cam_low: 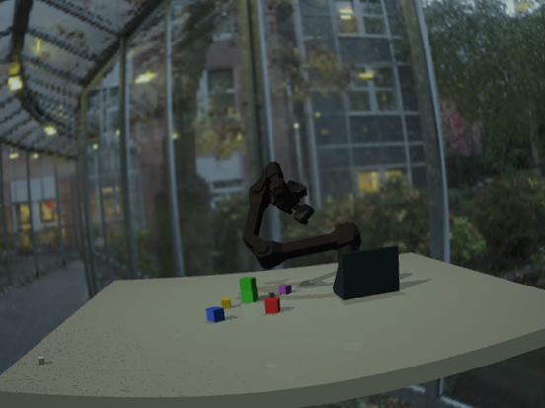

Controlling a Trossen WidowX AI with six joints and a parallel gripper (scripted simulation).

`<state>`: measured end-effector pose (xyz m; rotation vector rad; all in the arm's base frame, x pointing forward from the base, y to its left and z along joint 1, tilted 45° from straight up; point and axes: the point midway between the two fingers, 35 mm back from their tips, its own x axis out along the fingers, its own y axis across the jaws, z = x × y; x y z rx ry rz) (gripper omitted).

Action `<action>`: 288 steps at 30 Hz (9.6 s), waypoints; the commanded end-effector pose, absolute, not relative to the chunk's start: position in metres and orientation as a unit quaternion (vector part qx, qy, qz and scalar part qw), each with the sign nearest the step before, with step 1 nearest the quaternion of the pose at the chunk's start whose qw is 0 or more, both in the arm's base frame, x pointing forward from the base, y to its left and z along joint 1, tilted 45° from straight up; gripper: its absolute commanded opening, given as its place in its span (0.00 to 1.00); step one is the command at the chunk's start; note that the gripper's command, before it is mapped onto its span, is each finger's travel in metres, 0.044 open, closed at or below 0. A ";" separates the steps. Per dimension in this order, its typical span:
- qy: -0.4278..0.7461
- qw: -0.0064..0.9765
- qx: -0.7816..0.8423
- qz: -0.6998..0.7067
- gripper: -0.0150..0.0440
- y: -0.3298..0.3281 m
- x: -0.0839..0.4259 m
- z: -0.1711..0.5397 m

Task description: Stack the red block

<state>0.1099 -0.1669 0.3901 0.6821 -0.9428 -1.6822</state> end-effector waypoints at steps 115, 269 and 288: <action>-0.590 -0.716 0.203 0.313 1.00 0.098 0.240 -0.056; -0.588 -0.716 0.206 0.315 0.25 0.003 0.299 0.085; -0.588 -0.716 0.206 0.315 0.25 0.002 0.299 0.085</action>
